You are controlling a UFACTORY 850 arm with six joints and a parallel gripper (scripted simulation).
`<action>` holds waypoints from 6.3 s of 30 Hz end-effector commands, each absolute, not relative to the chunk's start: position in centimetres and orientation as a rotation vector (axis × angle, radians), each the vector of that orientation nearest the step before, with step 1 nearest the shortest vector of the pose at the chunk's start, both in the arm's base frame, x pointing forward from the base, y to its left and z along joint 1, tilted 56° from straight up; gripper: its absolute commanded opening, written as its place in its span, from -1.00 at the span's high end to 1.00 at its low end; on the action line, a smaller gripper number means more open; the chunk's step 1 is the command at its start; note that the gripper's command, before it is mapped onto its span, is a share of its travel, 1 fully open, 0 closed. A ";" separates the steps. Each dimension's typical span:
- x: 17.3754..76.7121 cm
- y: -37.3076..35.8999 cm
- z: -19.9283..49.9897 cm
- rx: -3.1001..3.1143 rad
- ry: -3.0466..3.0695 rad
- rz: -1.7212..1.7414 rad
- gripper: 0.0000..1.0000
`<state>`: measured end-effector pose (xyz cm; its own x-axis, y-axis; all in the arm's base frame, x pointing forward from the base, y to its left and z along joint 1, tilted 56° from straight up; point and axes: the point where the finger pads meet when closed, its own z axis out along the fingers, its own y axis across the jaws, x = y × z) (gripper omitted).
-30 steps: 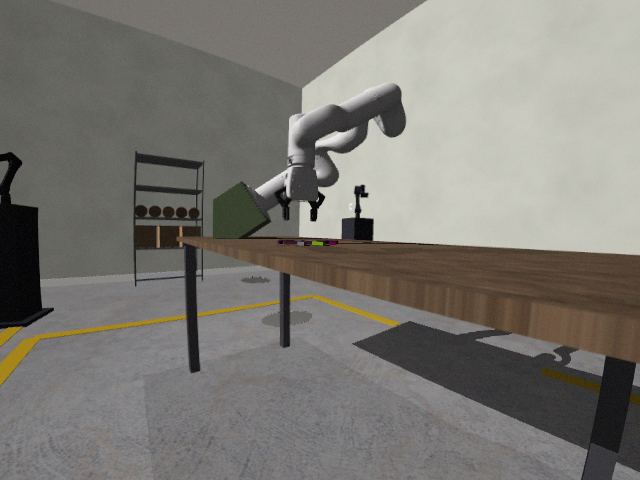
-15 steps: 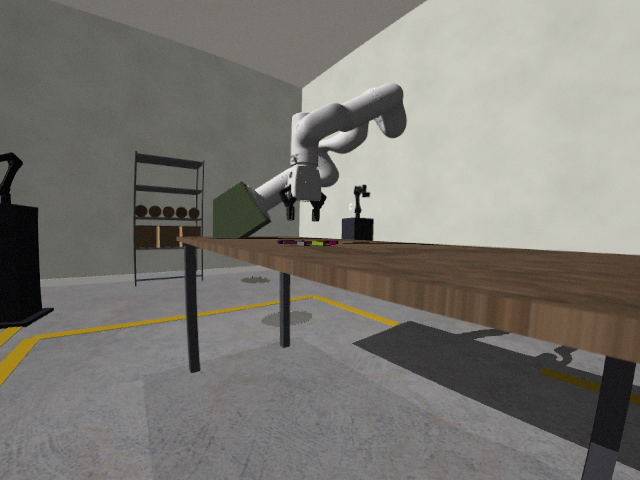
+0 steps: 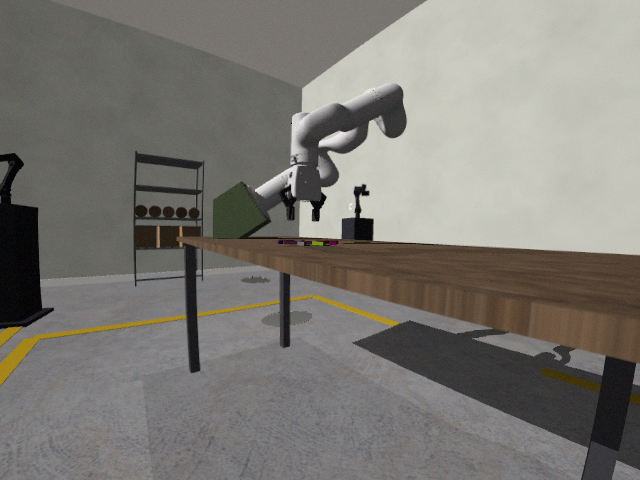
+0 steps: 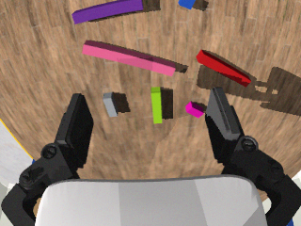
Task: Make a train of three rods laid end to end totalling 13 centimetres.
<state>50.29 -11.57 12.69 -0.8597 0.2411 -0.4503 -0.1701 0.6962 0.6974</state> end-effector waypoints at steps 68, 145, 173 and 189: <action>50.8 -11.4 13.5 -0.252 2.314 0.925 -1.00; 53.0 -9.9 17.2 -1.499 1.569 0.216 -1.00; 53.0 -9.9 17.2 -1.499 1.569 0.216 -1.00; 53.0 -9.9 17.2 -1.499 1.569 0.216 -1.00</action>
<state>53.03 -9.79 17.16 0.1704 -0.6962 -0.6973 -0.8595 0.2411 -0.4507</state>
